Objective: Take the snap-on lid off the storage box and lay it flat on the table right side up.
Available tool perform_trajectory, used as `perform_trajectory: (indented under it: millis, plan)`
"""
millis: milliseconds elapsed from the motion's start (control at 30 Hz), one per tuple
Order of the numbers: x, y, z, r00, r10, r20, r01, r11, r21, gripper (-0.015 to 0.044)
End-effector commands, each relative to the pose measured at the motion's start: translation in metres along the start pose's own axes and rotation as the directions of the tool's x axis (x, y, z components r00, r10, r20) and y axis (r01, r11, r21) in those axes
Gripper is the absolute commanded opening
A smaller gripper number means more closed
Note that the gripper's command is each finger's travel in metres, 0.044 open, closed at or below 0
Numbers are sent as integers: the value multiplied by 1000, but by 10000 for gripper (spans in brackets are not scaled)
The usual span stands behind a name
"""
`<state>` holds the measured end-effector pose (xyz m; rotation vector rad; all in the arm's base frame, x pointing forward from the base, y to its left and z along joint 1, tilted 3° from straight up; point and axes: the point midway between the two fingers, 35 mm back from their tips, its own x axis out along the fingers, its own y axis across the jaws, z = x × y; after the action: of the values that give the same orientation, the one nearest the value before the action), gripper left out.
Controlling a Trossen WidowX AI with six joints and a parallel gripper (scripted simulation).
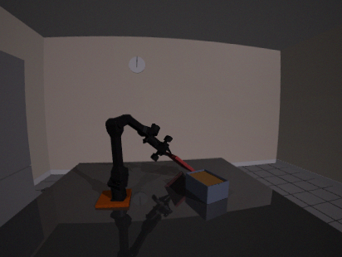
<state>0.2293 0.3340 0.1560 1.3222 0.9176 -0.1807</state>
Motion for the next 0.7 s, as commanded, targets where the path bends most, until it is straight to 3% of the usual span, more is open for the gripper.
perform_trajectory:
  millis: [0,667]
  plan:
    - [2,-2,1,1000,6,5,-6,1000,6,0]
    - [13,-15,1,1000,6,5,-6,1000,6,0]
